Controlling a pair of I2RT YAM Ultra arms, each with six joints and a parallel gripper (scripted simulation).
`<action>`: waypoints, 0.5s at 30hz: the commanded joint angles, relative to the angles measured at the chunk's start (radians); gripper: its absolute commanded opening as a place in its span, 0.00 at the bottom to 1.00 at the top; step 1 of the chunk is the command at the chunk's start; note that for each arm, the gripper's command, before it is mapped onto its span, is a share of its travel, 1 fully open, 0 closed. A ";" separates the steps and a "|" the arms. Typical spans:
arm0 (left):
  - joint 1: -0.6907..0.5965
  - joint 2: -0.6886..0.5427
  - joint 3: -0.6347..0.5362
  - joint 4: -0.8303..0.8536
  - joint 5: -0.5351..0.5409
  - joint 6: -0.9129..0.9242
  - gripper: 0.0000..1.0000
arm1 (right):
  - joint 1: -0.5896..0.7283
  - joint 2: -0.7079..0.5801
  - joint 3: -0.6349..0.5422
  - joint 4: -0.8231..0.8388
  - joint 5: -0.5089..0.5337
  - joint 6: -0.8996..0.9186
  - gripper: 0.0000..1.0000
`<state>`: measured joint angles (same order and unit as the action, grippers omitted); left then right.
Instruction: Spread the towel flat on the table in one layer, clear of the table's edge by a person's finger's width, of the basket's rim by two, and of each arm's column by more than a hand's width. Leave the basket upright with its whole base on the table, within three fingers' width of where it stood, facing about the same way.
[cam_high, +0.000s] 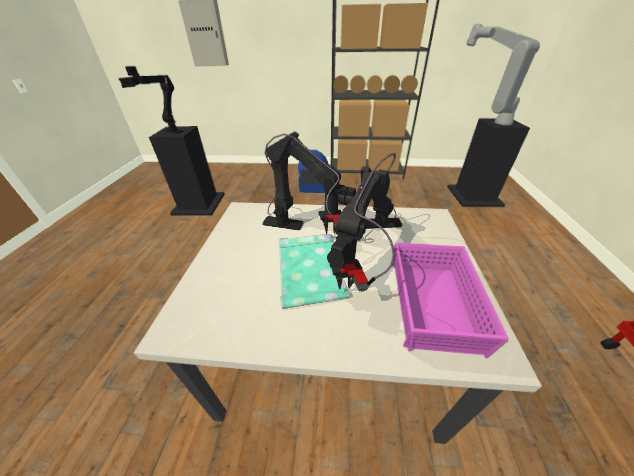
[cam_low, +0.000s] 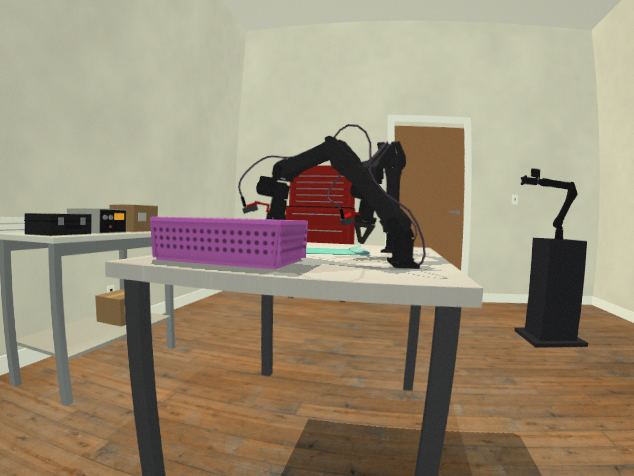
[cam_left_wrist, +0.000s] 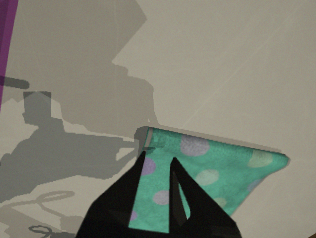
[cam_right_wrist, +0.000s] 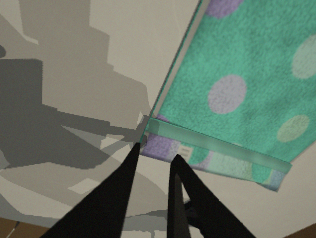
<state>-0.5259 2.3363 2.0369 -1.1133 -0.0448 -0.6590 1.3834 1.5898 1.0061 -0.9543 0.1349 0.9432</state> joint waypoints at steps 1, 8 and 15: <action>0.004 -0.023 0.039 -0.045 -0.010 -0.017 0.34 | -0.004 -0.015 0.031 0.003 0.017 0.007 0.34; 0.004 -0.024 0.041 -0.047 -0.010 -0.015 0.34 | -0.004 -0.015 0.031 0.003 0.017 0.007 0.34; -0.007 -0.033 -0.047 0.020 -0.011 -0.017 0.34 | -0.007 0.014 -0.052 0.057 0.016 -0.007 0.34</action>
<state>-0.5259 2.3344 1.9957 -1.1236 -0.0448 -0.6693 1.3788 1.5917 0.9745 -0.9237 0.1368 0.9428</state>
